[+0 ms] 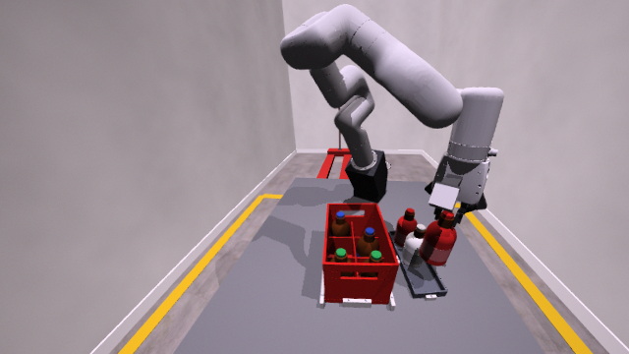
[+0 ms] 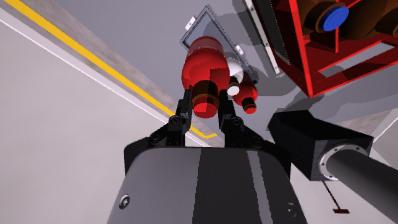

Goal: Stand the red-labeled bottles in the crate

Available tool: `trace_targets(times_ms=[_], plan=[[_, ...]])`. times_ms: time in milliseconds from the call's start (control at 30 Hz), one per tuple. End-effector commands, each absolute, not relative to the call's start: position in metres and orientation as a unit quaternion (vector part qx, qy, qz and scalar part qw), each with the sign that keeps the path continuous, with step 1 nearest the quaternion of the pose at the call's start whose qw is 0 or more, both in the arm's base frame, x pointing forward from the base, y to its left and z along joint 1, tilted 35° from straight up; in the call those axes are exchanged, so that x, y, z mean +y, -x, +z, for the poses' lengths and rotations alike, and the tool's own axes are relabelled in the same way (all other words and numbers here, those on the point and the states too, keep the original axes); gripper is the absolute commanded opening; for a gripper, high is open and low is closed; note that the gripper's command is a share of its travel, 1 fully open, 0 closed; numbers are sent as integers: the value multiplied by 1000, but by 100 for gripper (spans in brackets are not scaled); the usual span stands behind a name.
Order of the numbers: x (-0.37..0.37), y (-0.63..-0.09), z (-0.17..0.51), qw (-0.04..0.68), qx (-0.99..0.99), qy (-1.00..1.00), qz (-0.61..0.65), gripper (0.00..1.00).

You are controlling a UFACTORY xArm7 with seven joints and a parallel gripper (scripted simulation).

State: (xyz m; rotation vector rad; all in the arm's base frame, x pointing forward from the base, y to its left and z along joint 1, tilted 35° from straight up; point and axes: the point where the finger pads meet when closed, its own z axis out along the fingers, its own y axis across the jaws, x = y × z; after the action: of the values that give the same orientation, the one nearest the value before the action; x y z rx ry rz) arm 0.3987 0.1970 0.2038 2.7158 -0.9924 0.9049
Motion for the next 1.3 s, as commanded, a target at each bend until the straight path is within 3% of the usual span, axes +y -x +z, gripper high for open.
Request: trace_targets(times_ms=[0,1267], plan=[[199,-398,207,54,-326,-895,299,0],[200,-396,210,54,-326,-895,299,0]])
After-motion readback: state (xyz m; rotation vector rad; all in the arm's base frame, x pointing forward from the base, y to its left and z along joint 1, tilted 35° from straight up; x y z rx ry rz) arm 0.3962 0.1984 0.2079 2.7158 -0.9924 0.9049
